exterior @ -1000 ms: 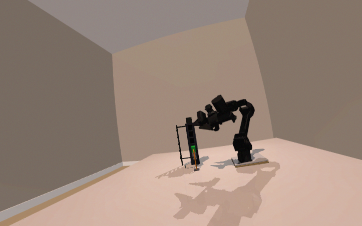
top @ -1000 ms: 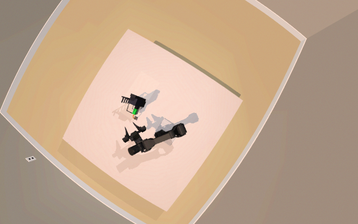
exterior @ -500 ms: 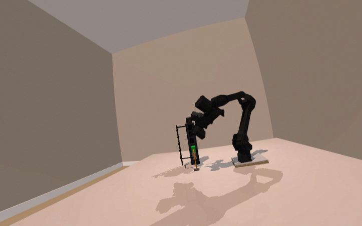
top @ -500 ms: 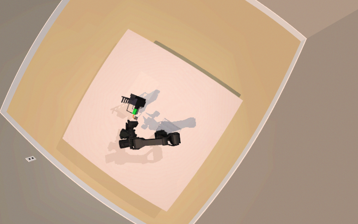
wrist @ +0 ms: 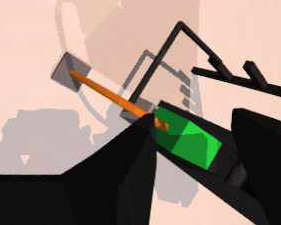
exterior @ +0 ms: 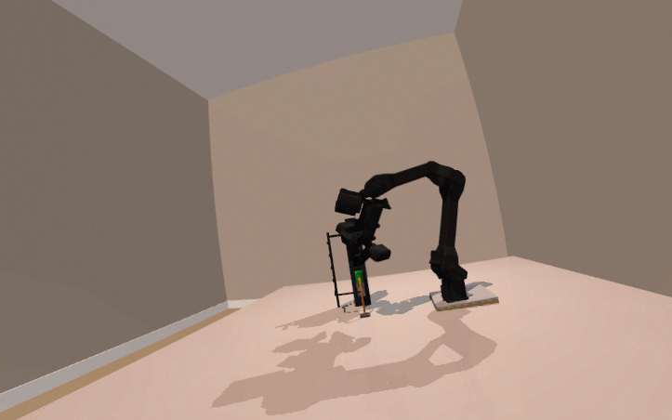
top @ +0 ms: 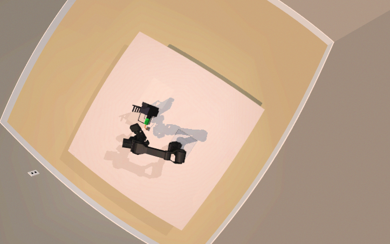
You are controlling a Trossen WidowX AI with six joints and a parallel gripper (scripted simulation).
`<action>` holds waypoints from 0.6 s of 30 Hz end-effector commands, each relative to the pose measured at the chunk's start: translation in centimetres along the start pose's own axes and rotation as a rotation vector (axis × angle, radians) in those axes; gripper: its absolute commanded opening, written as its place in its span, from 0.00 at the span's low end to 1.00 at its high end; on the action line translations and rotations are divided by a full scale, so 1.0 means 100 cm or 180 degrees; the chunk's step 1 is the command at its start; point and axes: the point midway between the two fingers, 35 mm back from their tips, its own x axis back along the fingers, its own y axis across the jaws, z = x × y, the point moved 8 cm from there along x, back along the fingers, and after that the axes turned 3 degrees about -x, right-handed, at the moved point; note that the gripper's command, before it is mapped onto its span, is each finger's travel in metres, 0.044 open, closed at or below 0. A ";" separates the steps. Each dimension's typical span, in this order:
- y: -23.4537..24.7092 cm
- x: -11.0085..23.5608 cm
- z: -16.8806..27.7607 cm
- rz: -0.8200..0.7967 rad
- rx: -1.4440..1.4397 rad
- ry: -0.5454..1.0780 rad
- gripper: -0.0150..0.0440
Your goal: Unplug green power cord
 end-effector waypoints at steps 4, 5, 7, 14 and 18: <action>-0.045 -0.047 0.010 -0.1768 0.2364 -0.0536 0.53; -0.046 -0.048 0.011 -0.1806 0.2459 -0.0599 0.53; -0.047 -0.049 0.011 -0.1836 0.2534 -0.0650 0.53; -0.047 -0.049 0.011 -0.1836 0.2534 -0.0650 0.53; -0.047 -0.049 0.011 -0.1836 0.2534 -0.0650 0.53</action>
